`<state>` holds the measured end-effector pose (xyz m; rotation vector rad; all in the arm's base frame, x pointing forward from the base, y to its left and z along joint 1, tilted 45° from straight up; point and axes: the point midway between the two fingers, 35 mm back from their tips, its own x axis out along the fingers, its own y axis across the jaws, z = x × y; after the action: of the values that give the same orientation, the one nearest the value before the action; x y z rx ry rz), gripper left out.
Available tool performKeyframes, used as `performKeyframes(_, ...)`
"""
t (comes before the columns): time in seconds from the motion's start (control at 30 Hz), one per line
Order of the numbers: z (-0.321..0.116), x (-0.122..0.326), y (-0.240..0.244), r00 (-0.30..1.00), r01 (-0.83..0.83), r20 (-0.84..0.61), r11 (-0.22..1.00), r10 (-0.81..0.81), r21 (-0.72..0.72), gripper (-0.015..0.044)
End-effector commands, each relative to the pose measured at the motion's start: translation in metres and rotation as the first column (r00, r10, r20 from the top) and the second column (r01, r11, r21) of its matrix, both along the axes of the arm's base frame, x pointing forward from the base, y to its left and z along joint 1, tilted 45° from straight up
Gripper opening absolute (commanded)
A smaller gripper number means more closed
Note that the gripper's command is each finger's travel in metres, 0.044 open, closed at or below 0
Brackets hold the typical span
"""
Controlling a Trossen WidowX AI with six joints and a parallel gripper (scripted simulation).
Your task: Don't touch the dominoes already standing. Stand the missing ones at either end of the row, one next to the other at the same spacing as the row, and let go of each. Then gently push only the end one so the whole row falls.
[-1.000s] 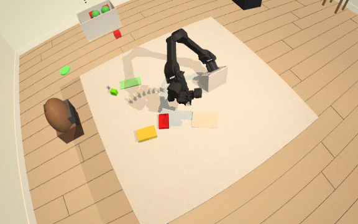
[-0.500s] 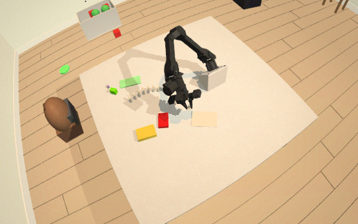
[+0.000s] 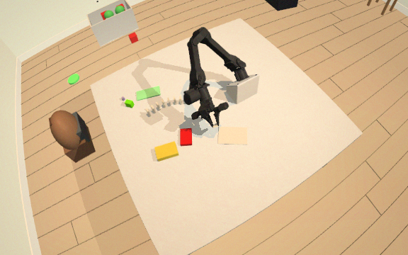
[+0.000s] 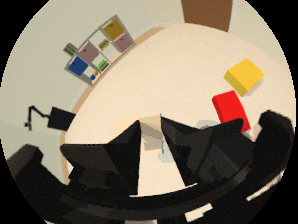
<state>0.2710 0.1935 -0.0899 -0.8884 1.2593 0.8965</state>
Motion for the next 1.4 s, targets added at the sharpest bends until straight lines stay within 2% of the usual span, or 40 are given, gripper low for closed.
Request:
performKeyframes(0.0,0.002,0.001,-0.001,0.999,-0.028,0.031,0.996,0.026,0.084,0.0107)
performKeyframes(0.73,0.026,-0.001,-0.013,0.955,-0.214,0.277,0.899,0.110,0.382,0.0107)
performKeyframes(1.37,0.067,-0.020,-0.028,0.809,-0.464,0.568,0.760,0.153,0.456,0.0107)
